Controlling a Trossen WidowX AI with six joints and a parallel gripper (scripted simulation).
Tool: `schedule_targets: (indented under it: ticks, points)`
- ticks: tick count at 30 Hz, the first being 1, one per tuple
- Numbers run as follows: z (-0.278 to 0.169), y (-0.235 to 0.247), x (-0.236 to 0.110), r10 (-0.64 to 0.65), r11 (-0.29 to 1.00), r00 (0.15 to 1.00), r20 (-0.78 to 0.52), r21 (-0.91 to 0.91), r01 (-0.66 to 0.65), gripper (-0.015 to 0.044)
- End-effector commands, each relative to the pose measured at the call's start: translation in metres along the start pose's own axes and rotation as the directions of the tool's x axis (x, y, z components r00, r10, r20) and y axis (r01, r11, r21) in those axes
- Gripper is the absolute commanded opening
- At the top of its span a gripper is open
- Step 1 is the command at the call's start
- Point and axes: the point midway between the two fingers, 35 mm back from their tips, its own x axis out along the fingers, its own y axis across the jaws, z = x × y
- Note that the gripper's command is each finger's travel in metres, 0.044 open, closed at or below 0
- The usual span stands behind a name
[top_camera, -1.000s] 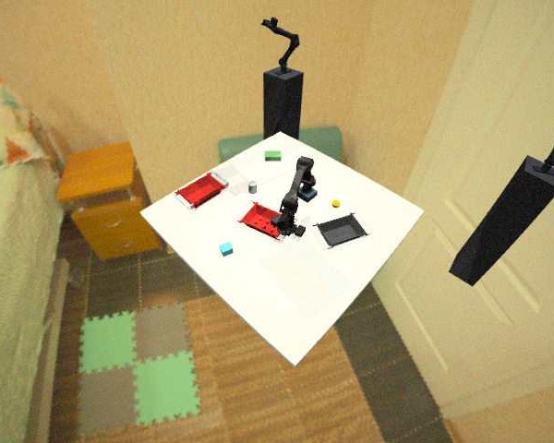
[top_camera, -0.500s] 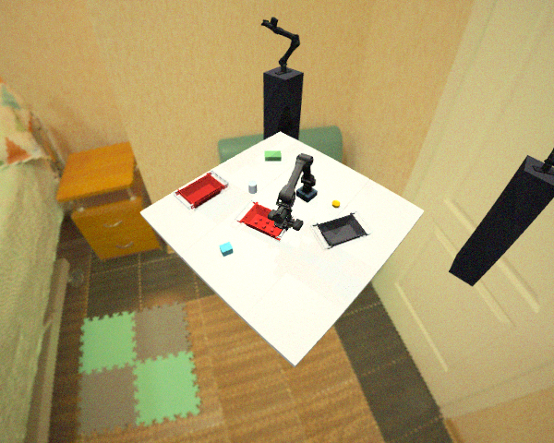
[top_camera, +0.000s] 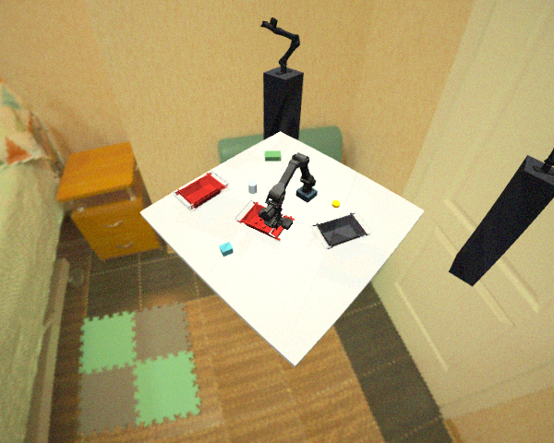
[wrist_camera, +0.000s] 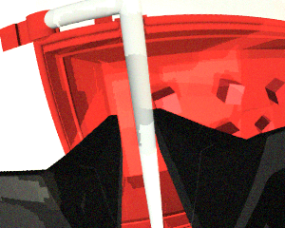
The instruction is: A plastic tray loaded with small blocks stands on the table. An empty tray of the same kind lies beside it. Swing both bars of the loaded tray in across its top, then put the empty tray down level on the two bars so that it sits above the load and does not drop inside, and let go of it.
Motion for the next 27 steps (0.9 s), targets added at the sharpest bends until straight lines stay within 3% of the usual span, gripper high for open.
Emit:
schedule_targets:
  ticks: [1, 10, 27]
  points:
    - [-0.001, 0.001, 0.002, 0.006, 1.0, 1.0, -0.005, -0.014, -0.006, 0.0085]
    - [0.001, 0.002, -0.042, 0.006, 1.0, 1.0, -0.005, -0.014, -0.006, 0.0085]
    - [0.002, 0.002, -0.037, 0.002, 1.0, 1.0, -0.001, -0.01, -0.002, 0.0085]
